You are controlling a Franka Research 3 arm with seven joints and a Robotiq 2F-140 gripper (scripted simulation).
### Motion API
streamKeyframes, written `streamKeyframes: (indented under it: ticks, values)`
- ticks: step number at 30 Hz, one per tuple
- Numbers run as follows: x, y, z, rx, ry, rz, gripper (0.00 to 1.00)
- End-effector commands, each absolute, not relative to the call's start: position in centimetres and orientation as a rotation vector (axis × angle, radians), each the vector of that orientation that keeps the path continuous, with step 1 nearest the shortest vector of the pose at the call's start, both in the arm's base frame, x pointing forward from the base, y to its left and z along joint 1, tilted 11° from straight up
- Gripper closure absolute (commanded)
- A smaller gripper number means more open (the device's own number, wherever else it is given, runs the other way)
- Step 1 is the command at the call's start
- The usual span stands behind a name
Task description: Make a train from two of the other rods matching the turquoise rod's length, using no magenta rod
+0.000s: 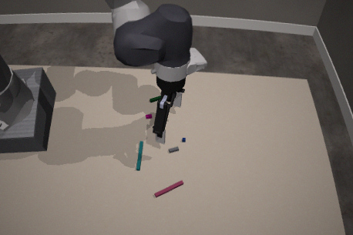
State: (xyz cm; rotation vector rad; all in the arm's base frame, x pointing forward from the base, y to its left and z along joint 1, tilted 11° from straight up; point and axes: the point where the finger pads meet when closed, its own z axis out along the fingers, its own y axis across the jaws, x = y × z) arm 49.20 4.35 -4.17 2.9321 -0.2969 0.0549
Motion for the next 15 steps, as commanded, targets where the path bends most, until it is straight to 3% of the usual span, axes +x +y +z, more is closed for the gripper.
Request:
streamKeyframes:
  ticks: [1,15]
  values:
    - [49.4,4.2,-4.1,2.890,-0.540,0.080,0.00]
    - [50.5,4.0,-3.7,2.807,-0.915,0.121,0.00]
